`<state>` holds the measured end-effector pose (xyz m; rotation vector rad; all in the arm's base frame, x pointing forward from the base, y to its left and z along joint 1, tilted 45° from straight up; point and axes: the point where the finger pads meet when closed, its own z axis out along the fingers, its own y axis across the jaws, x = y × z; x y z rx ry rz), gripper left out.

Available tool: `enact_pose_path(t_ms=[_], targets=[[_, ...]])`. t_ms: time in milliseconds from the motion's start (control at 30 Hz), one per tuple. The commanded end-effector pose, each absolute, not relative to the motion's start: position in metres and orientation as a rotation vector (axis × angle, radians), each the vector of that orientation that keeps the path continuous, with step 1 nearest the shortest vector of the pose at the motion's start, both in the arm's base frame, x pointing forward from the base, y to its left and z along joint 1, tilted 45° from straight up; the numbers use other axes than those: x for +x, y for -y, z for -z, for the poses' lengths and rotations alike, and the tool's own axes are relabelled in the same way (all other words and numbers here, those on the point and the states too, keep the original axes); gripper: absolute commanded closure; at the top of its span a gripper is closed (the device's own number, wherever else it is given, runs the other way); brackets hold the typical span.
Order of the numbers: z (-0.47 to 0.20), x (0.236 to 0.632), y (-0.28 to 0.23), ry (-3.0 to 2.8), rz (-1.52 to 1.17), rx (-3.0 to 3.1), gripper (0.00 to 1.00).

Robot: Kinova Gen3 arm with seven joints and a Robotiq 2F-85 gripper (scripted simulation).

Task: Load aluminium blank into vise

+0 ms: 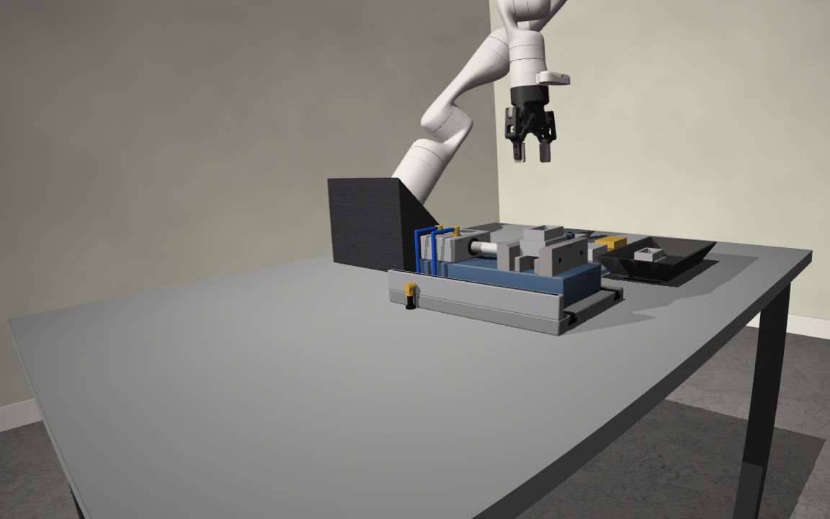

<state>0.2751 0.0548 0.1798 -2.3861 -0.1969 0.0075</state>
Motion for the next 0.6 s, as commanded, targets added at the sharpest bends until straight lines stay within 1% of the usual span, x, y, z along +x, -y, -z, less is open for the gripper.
enact_pose_path(t_ms=[0,567], targets=[[-0.1823,0.2739,-0.0563,0.199,-0.008,-2.382,0.00],[-0.1907,0.2667,-0.0635,0.204,-0.027,-2.363,0.00]])
